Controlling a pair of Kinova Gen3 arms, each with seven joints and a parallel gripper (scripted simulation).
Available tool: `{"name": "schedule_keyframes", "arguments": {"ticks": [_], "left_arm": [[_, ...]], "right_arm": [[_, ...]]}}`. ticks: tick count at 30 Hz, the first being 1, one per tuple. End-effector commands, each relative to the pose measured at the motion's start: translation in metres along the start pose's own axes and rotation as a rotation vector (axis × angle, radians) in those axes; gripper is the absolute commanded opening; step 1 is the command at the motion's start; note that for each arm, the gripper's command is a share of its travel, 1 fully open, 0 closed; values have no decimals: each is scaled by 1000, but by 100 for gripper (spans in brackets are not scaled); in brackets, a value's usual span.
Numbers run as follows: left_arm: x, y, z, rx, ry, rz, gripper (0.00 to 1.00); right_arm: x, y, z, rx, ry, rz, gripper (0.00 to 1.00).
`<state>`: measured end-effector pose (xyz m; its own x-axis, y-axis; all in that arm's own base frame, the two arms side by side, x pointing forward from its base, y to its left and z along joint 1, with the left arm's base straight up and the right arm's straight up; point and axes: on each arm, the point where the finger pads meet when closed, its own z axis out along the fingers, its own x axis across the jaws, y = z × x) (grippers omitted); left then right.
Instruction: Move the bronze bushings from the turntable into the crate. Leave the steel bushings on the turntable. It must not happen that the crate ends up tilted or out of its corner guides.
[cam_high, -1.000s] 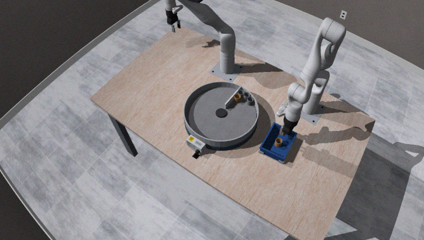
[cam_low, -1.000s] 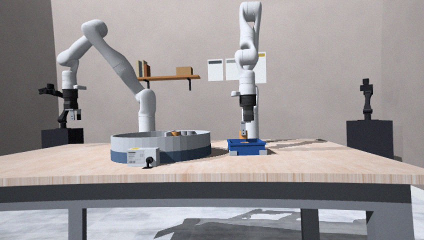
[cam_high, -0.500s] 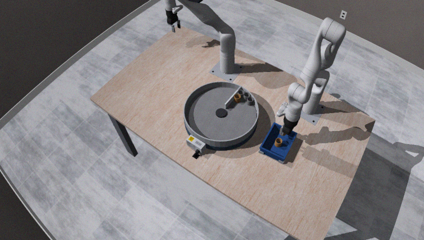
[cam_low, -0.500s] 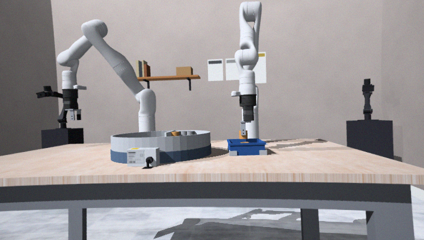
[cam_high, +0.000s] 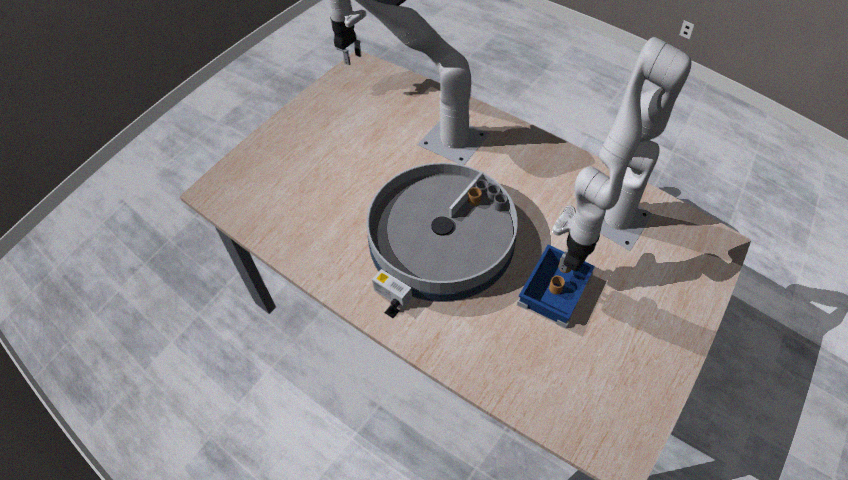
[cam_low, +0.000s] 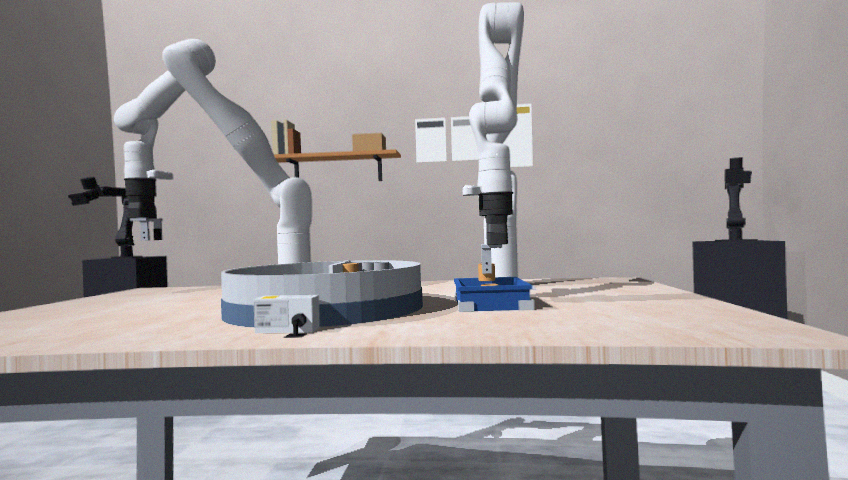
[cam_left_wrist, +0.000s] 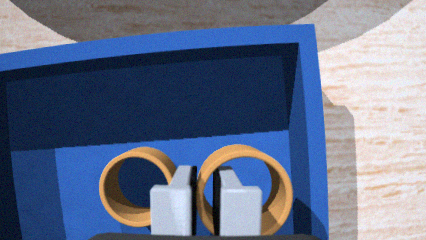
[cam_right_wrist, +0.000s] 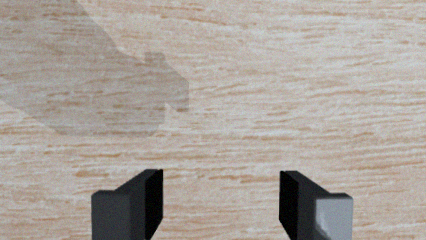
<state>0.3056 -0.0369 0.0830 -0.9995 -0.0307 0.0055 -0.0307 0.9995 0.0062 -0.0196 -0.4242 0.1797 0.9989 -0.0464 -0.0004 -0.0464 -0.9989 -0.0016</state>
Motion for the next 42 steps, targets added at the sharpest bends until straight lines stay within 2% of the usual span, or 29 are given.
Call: {"name": "schedule_keyframes", "arguments": {"ticks": [1, 11, 21, 42], "left_arm": [[0, 0, 4, 0, -1, 0, 0], [-1, 0, 22, 0, -1, 0, 0], [-1, 0, 32, 0, -1, 0, 0], [-1, 0, 35, 0, -1, 0, 0]], "right_arm": [[0, 0, -1, -2, 0, 0, 100], [0, 0, -1, -2, 0, 0, 100], [0, 0, -1, -2, 0, 0, 100], [0, 0, -1, -2, 0, 0, 100]]}}
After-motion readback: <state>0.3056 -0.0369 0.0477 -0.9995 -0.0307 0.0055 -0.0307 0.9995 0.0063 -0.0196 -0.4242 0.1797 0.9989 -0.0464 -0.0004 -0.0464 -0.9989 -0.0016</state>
